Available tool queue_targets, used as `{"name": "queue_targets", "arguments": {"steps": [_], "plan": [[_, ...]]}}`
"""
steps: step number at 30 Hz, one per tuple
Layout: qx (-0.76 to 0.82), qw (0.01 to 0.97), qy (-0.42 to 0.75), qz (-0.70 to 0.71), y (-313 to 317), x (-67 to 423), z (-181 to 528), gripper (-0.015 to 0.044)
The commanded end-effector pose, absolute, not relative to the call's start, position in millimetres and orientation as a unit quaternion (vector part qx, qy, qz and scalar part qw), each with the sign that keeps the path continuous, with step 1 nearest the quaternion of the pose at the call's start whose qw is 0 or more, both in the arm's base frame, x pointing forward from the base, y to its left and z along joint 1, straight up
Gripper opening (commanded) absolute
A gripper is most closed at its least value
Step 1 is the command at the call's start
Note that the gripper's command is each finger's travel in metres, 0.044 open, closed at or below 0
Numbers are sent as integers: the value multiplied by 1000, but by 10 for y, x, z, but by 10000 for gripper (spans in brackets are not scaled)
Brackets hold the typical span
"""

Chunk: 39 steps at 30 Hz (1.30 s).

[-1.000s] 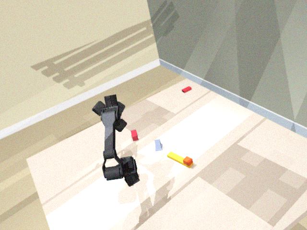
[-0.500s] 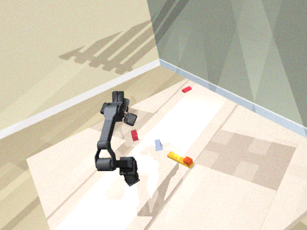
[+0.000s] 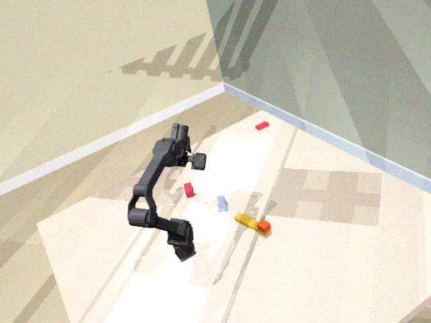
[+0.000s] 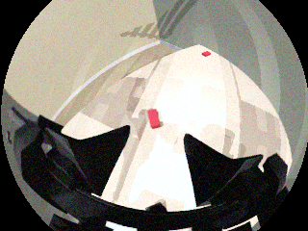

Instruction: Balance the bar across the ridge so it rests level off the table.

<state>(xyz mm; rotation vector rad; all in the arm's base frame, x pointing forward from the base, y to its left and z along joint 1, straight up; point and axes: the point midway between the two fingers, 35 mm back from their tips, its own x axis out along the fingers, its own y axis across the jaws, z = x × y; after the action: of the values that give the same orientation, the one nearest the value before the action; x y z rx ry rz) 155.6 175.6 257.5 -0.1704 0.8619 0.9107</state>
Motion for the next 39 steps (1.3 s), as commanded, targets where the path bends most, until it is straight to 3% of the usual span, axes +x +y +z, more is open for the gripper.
{"name": "queue_targets", "arguments": {"steps": [1, 18, 39], "plan": [[-118, 807, 399, 418, 1690, 1683, 2523, 315], [-287, 770, 411, 395, 1231, 2215, 2201, 315], [-447, 655, 443, 418, 485, 2604, 1835, 315]]}}
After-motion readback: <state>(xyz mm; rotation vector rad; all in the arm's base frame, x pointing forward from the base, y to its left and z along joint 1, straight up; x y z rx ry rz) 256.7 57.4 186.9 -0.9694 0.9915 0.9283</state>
